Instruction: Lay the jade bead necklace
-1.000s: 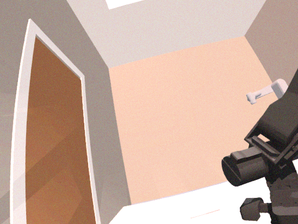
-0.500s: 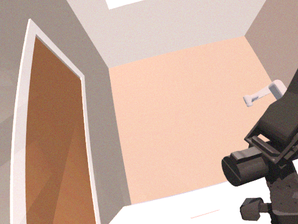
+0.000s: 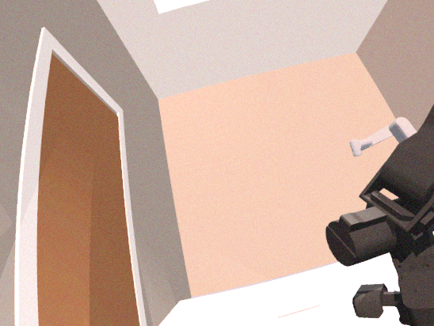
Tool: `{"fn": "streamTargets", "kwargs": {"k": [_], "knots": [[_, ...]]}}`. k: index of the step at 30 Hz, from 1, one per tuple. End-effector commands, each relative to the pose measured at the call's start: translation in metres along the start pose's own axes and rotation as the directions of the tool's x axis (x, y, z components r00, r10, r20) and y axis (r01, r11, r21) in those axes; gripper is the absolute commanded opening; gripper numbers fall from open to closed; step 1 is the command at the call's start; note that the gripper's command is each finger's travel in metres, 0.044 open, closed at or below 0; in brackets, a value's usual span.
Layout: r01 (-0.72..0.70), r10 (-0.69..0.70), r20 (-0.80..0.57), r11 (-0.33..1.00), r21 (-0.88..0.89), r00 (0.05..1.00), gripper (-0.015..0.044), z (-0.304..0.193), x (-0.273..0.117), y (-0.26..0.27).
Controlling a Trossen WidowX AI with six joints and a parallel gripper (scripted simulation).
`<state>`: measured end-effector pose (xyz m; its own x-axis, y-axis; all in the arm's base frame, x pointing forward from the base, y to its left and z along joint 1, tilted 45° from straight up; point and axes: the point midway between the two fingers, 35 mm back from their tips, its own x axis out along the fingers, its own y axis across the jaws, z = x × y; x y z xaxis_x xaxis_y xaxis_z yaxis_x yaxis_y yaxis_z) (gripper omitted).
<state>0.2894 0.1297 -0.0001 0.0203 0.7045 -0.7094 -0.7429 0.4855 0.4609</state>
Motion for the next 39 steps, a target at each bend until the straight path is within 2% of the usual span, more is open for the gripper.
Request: {"fn": "streamTargets", "kwargs": {"k": [1, 13, 30, 39], "knots": [[-0.003, 0.003, -0.006, 1.0, 0.012, 1.0, 0.0, -0.0027, 0.0008, 0.002], [-0.003, 0.003, -0.006, 1.0, 0.012, 1.0, 0.0, -0.0028, 0.0081, 0.0021], [-0.005, 0.005, -0.001, 1.0, 0.013, 1.0, 0.044, -0.001, 0.0034, 0.0019], [-0.003, 0.003, -0.006, 1.0, 0.012, 1.0, 0.044, -0.001, 0.0008, 0.0019]]}}
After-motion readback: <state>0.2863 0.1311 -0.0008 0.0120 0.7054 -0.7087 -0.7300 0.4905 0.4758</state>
